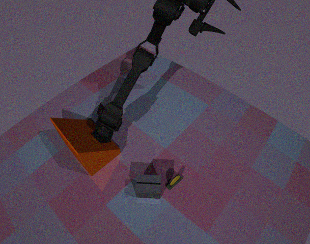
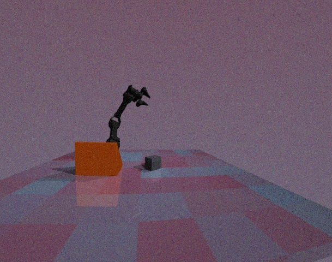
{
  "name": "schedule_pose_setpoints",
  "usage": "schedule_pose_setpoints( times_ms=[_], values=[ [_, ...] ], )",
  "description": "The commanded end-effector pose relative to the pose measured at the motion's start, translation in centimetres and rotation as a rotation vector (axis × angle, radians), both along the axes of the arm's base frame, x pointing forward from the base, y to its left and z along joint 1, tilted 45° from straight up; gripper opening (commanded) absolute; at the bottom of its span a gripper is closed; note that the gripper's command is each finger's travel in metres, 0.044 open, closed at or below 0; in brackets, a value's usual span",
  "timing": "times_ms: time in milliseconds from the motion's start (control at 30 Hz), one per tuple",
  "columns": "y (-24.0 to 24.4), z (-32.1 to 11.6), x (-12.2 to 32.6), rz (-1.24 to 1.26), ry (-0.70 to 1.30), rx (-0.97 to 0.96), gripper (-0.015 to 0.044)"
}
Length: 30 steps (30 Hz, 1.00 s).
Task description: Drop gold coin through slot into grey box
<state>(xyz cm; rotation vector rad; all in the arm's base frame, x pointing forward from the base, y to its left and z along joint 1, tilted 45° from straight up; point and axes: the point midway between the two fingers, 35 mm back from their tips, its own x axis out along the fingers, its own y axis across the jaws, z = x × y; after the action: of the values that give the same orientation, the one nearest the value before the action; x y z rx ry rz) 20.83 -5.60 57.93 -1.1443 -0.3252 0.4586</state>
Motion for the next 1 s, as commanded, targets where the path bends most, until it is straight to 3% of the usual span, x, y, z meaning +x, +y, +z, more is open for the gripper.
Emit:
schedule_pose_setpoints(
  times_ms=[0, 267, 433, 633, 967],
  values=[
    [-0.1, 0.0, 0.1, 0.001, -0.001, 0.004, 0.0374],
    [-4.6, -2.7, 6.1, 0.013, 0.005, 0.213, 0.0164],
    [-6.6, -3.8, 8.5, -0.053, 0.015, 0.335, 0.0161],
    [-9.2, -9.7, 13.4, -0.114, 0.142, 0.400, 0.0161],
    [-8.1, -19.0, 17.4, -0.130, 0.371, 0.425, 0.0161]
  ],
)
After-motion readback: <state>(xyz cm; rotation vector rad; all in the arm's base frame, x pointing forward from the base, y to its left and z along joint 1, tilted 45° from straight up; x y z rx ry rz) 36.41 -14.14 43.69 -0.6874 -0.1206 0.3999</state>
